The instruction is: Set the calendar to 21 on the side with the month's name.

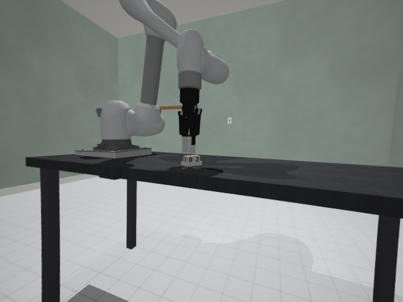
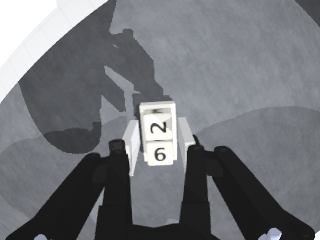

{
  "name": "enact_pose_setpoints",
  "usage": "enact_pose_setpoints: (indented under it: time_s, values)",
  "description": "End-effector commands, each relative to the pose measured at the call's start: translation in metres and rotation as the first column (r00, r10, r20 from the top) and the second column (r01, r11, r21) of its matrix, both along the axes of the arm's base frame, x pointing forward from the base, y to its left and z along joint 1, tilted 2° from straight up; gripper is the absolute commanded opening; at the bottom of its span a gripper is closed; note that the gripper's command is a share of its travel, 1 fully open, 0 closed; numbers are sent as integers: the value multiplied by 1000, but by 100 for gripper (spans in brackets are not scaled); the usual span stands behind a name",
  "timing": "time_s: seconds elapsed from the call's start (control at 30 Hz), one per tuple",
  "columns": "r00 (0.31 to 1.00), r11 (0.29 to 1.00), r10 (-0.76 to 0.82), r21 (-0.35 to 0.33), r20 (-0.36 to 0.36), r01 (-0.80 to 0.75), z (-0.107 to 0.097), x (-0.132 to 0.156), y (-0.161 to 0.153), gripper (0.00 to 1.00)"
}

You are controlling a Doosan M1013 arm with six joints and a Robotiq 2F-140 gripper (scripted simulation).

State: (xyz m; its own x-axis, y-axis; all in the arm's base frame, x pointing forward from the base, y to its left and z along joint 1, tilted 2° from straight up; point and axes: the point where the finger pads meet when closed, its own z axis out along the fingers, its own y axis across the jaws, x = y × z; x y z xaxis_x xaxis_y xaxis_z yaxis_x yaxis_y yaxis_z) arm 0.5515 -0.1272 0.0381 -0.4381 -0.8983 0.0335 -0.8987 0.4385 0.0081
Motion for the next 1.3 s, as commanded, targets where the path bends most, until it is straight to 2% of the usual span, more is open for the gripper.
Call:
enact_pose_setpoints:
  time_s: [0.0,0.53,1.27]
  values:
    - [1000,1000,4,-4,-2,-4,-1,-3,-4,35]
    - [1000,1000,4,-4,-2,-4,-3,-3,-4,35]
    - [1000,1000,4,-4,-2,-4,-29,-3,-4,35]
